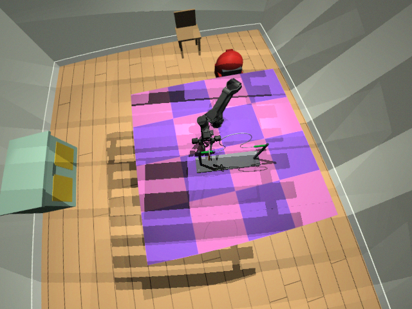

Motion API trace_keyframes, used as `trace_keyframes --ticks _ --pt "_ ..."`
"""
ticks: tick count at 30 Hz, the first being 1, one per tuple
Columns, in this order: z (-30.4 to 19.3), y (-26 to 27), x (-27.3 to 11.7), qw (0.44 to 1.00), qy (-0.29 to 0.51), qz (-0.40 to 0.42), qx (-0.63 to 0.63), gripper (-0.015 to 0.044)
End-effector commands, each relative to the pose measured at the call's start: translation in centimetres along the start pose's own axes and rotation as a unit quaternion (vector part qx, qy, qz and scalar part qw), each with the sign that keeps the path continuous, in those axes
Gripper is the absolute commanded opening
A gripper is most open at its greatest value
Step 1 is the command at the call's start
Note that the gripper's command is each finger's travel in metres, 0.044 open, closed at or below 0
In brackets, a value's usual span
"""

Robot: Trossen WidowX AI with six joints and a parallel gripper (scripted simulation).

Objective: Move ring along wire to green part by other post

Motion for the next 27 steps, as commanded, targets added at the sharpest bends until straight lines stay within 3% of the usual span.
trace_keyframes --ticks 1,27 --pt "0.1 -0.1 0.6 1.000 0.001 -0.001 0.002 0.0160" --pt "0.1 -0.2 4.5 1.000 0.000 -0.001 0.002 0.0160"
Point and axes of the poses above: the point midway between the two fingers, 35 mm back from their tips, its own x axis out along the fingers, its own y axis across the jaws, z = x × y, the point moved 4 cm from there along -x, back along the fingers, and after that the axes turned 1 degree about x, right-handed, at the moved point
